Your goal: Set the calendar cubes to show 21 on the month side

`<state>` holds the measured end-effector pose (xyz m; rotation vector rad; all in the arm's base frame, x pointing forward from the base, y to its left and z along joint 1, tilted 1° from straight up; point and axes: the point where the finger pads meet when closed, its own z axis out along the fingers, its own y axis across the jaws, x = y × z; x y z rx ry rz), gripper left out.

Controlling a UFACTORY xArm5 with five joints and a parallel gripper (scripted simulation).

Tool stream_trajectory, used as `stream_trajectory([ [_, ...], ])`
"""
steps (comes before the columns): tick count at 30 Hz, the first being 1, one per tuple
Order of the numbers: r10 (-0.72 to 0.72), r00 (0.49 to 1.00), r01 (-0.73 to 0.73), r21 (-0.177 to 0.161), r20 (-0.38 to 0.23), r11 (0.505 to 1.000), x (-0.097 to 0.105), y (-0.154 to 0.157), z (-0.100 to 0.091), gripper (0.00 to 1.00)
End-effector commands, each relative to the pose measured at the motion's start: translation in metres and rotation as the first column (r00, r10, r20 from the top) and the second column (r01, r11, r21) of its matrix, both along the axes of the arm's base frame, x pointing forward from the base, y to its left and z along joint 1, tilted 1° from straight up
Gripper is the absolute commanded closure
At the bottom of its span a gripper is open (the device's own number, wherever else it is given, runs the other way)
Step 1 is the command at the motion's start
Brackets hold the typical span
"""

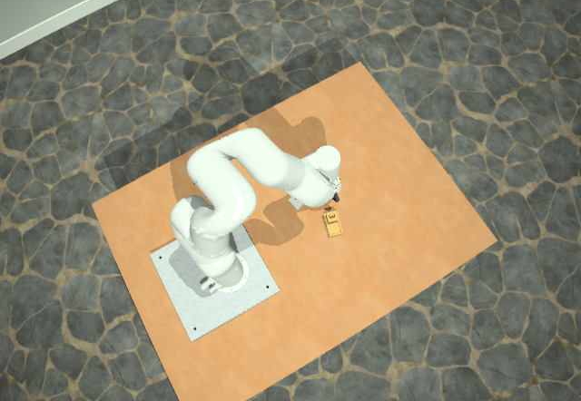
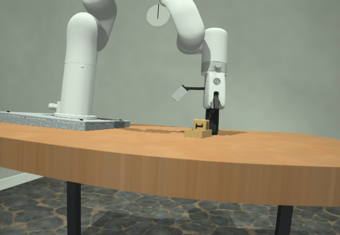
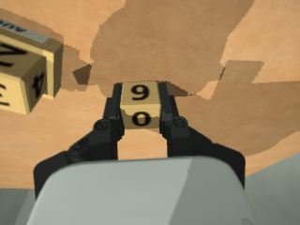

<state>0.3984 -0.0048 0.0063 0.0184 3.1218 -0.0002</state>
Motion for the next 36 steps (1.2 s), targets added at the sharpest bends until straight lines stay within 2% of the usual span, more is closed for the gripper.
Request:
stream_trajectory([
  [1,0.0,1.0,0.0,0.0,0.003,1.0,0.0013,0.0,0.001,0.71],
  [15,0.0,1.0,0.0,0.0,0.003,1.0,0.0013,0.0,0.001,0.71],
  [16,0.0,1.0,0.0,0.0,0.003,1.0,0.0013,0.0,0.001,0.67],
  [18,0.0,1.0,0.0,0.0,0.003,1.0,0.0013,0.0,0.001,0.67],
  [19,0.0,1.0,0.0,0.0,0.003,1.0,0.0013,0.0,0.001,0.63],
  [23,0.0,1.0,0.0,0.0,0.003,1.0,0.0013,0.0,0.001,0.63],
  [24,0.0,1.0,0.0,0.0,0.003,1.0,0.0013,0.0,0.001,0.59],
  [29,0.0,1.0,0.0,0.0,0.003,1.0,0.0013,0.0,0.001,0.55],
  [30,0.0,1.0,0.0,0.0,0.003,1.0,0.0013,0.0,0.001,0.51],
  [36,0.0,1.0,0.0,0.0,0.003,1.0,0.0013,0.0,0.001,0.51],
])
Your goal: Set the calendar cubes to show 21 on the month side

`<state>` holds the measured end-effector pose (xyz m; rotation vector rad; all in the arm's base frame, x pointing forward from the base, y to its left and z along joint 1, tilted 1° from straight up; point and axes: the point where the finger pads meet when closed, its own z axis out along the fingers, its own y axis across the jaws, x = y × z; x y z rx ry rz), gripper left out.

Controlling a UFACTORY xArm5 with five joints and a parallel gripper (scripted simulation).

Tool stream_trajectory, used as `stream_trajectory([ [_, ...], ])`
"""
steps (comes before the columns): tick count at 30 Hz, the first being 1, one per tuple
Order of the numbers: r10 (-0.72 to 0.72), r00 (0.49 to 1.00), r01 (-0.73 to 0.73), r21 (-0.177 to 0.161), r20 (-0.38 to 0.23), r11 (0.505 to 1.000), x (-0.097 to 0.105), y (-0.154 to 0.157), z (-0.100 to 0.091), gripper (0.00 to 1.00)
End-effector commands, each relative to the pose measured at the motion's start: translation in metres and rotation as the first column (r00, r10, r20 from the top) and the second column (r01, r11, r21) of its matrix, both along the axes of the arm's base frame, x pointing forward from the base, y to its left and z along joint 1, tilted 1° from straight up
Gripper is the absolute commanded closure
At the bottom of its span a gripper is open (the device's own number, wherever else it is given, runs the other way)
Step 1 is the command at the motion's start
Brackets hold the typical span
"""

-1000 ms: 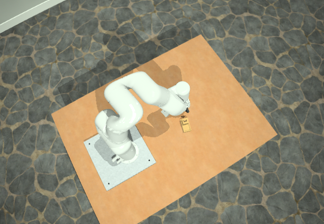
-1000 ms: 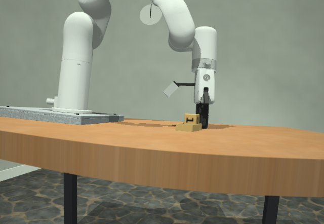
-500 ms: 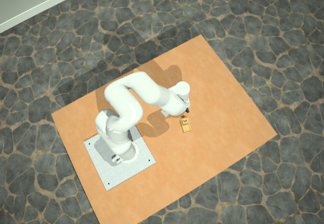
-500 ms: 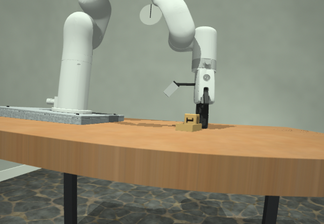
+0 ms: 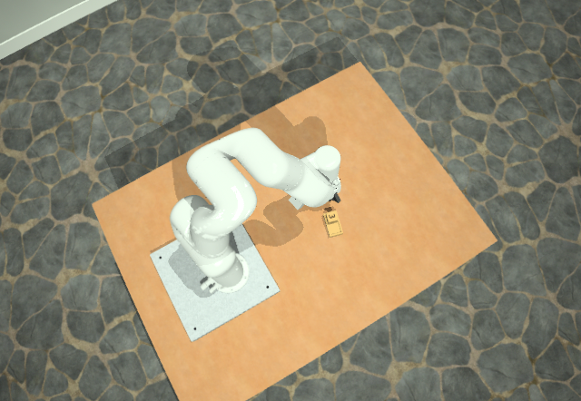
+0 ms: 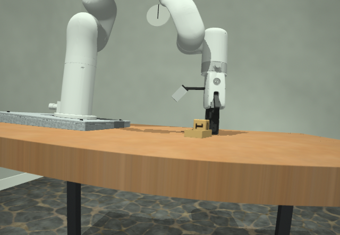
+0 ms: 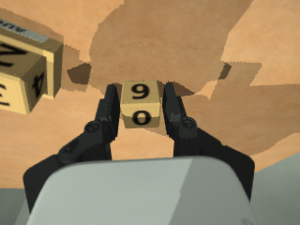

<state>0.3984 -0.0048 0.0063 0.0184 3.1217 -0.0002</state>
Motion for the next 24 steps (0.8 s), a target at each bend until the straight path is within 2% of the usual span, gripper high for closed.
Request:
stream_trajectory([
  [1,0.0,1.0,0.0,0.0,0.003,1.0,0.001,0.0,0.001,0.51],
  [7,0.0,1.0,0.0,0.0,0.003,1.0,0.001,0.0,0.002,0.51],
  [11,0.0,1.0,0.0,0.0,0.003,1.0,0.001,0.0,0.009,0.51],
  [18,0.0,1.0,0.0,0.0,0.003,1.0,0.0,0.0,0.04,0.51],
  [20,0.0,1.0,0.0,0.0,0.003,1.0,0.0,0.0,0.04,0.51],
  [24,0.0,1.0,0.0,0.0,0.003,1.0,0.0,0.0,0.062,0.51],
])
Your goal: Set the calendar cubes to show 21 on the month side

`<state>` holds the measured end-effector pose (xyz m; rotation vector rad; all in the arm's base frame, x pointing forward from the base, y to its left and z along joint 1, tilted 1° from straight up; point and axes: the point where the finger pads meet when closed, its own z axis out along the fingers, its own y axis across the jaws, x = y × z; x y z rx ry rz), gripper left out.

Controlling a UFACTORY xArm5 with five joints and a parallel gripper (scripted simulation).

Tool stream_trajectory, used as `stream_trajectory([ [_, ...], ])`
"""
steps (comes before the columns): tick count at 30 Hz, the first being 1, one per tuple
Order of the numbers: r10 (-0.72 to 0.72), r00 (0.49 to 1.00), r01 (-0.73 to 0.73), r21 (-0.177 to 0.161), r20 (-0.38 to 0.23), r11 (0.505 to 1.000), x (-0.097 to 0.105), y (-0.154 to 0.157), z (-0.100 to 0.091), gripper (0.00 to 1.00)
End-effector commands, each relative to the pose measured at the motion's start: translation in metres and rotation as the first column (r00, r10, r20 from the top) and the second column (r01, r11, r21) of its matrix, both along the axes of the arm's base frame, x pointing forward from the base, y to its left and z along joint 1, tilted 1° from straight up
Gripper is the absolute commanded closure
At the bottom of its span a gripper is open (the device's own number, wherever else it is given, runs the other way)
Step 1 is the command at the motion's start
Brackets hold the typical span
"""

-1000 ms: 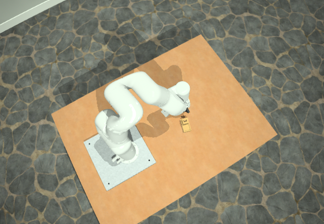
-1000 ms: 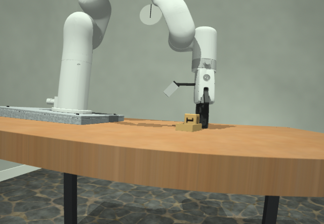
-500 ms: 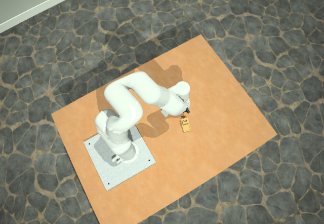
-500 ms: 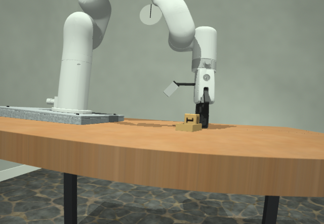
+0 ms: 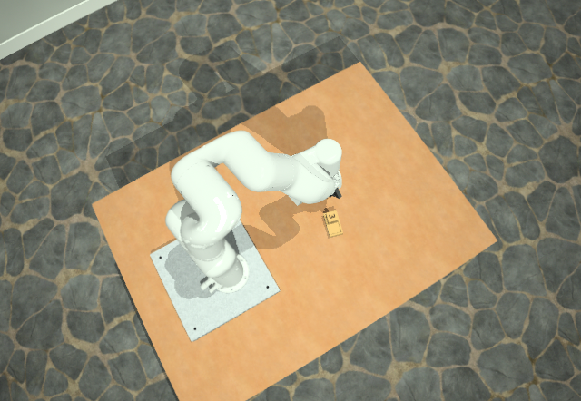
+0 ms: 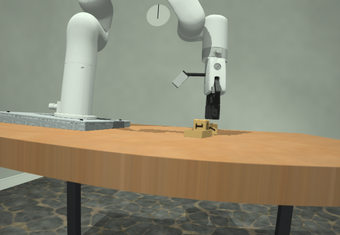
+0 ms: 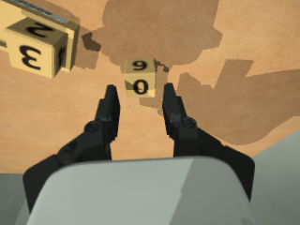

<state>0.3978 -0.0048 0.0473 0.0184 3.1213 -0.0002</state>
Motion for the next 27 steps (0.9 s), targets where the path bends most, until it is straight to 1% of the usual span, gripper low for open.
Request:
stream_trajectory([
  [1,0.0,1.0,0.0,0.0,0.003,1.0,0.0,0.0,0.026,0.51],
  [4,0.0,1.0,0.0,0.0,0.003,1.0,0.0,0.0,0.039,0.51],
  [7,0.0,1.0,0.0,0.0,0.003,1.0,0.0,0.0,0.046,0.51],
  [14,0.0,1.0,0.0,0.0,0.003,1.0,0.0,0.0,0.049,0.51],
  [15,0.0,1.0,0.0,0.0,0.003,1.0,0.0,0.0,0.049,0.0],
  [27,0.0,1.0,0.0,0.0,0.003,1.0,0.0,0.0,0.049,0.0],
])
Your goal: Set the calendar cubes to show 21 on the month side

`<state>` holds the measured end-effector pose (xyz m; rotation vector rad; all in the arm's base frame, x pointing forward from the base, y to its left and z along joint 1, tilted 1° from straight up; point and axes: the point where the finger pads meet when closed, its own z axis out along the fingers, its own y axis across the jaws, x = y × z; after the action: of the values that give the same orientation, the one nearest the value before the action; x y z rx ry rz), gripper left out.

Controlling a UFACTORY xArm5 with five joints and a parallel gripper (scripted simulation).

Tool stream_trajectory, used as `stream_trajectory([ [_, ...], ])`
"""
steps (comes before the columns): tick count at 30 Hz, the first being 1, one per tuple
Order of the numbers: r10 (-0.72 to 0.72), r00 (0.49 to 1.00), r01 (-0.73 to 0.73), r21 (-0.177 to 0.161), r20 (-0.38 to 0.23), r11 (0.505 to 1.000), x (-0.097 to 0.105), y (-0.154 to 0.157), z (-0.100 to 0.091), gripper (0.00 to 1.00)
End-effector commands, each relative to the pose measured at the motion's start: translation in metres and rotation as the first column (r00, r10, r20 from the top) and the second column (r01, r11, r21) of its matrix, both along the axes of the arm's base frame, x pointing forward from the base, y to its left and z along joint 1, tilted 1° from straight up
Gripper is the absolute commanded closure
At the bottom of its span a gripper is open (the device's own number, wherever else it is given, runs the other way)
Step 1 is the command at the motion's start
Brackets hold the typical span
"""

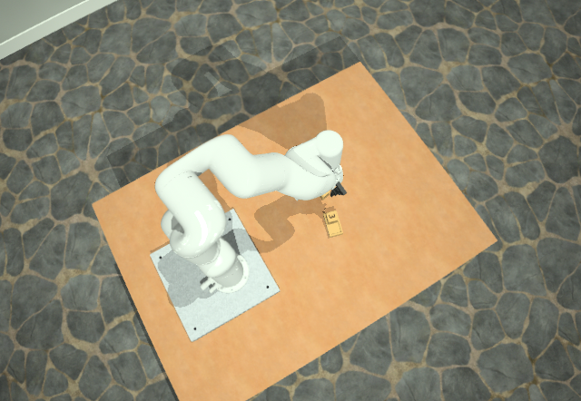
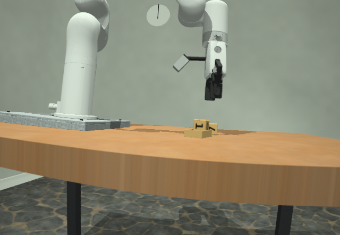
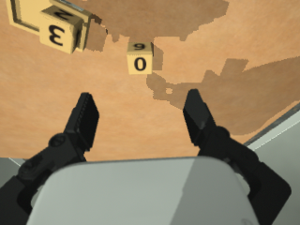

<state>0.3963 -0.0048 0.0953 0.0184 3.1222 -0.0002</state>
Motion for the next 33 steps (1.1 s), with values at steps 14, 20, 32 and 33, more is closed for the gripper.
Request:
stream_trajectory([
  [14,0.0,1.0,0.0,0.0,0.004,1.0,0.0013,0.0,0.0013,0.0],
  [20,0.0,1.0,0.0,0.0,0.004,1.0,0.0013,0.0,0.0013,0.51],
  [32,0.0,1.0,0.0,0.0,0.004,1.0,0.0013,0.0,0.0013,0.51],
  [33,0.0,1.0,0.0,0.0,0.004,1.0,0.0013,0.0,0.0013,0.51],
])
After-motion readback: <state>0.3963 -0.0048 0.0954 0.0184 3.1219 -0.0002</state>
